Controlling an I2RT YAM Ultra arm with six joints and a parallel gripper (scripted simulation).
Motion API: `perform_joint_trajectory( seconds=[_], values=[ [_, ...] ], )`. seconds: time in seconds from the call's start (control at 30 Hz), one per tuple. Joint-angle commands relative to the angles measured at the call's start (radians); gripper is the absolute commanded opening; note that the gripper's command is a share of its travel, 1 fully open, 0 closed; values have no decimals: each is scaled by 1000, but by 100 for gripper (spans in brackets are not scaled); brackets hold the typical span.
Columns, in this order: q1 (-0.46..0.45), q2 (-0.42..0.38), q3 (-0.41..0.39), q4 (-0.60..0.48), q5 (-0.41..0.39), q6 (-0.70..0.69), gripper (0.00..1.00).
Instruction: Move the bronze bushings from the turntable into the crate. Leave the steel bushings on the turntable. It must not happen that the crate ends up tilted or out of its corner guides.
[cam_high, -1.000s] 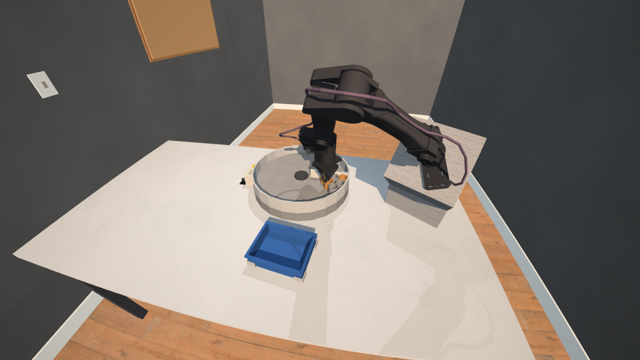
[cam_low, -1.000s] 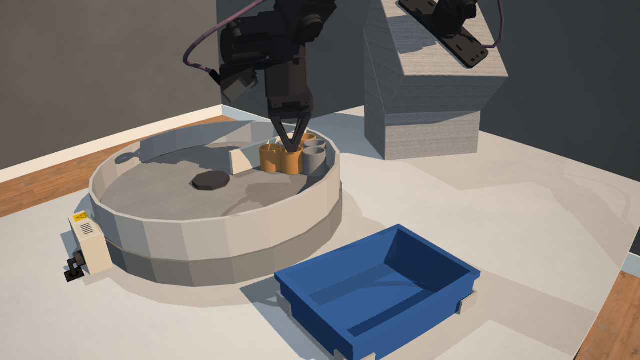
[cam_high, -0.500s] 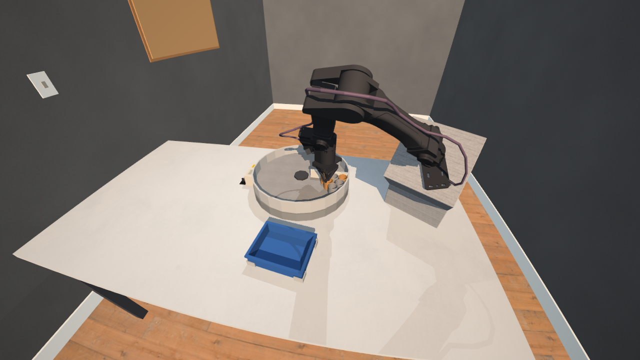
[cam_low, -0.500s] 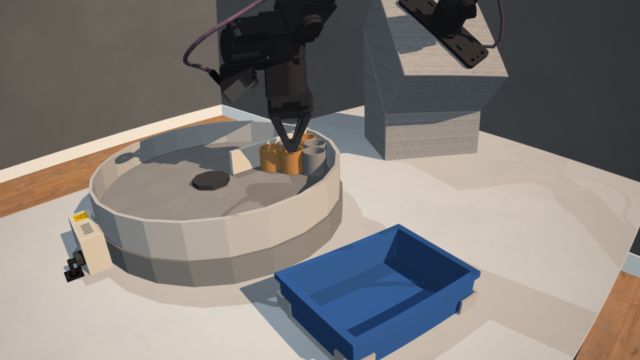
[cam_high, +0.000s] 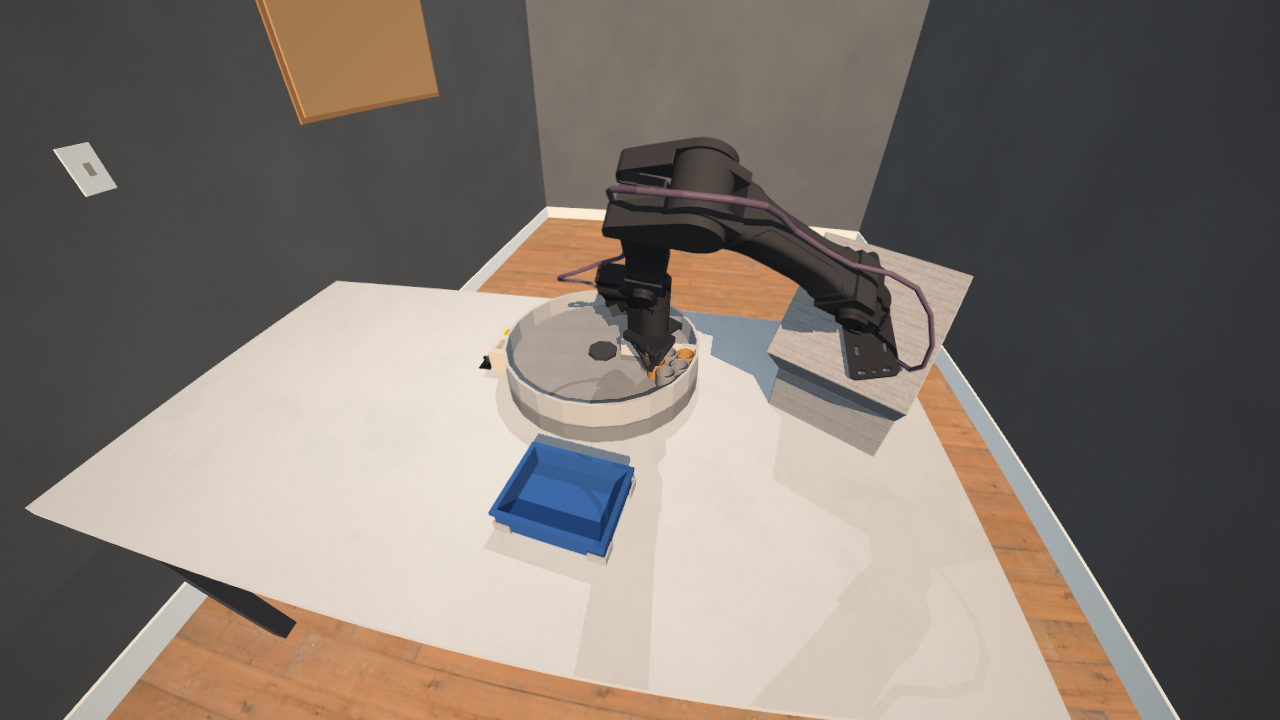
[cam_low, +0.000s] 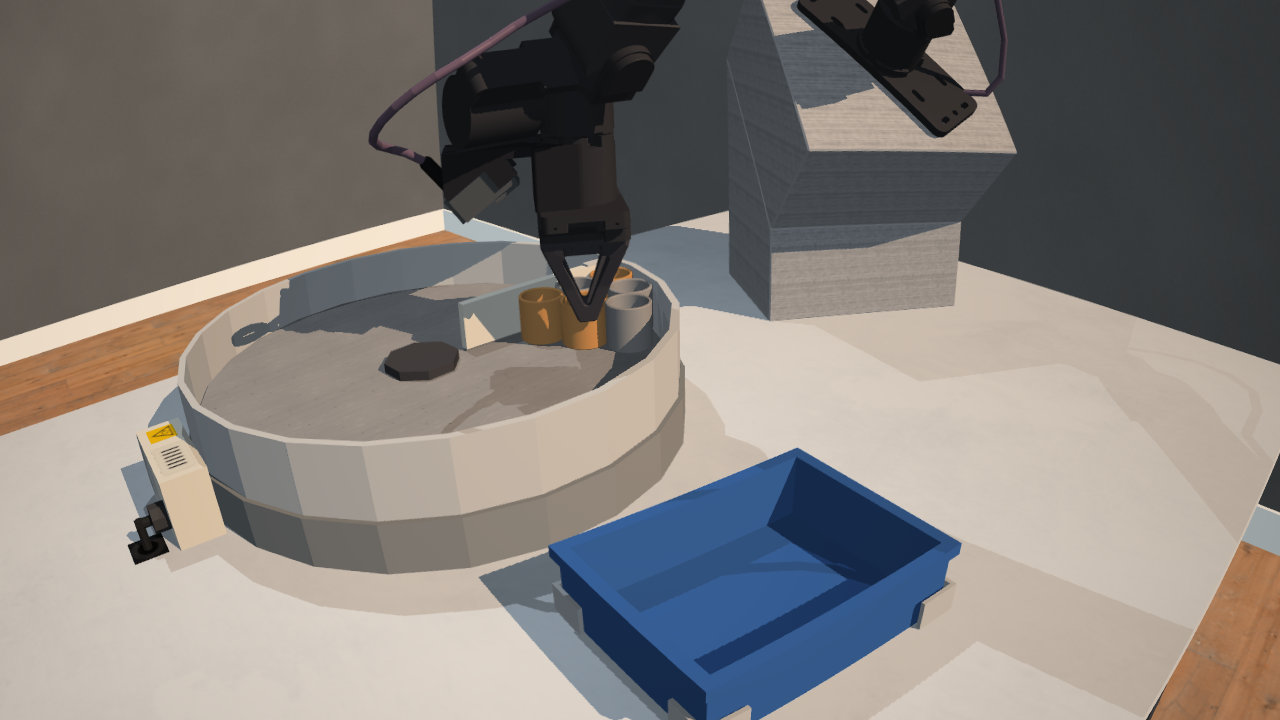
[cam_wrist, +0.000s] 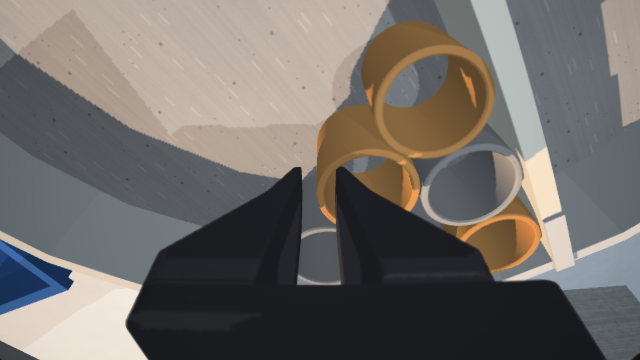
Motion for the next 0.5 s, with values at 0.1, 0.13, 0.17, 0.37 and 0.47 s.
perform_joint_trajectory(
  seconds=[0.1, 0.13, 0.17, 0.37, 0.47],
  values=[
    [-17, 13, -30, 34, 11, 20, 15],
    [-17, 13, -30, 34, 11, 20, 15],
    [-17, 13, -30, 35, 11, 20, 15],
    [-17, 13, -30, 35, 11, 17, 15],
    [-17, 13, -30, 35, 11, 17, 15]
  ],
)
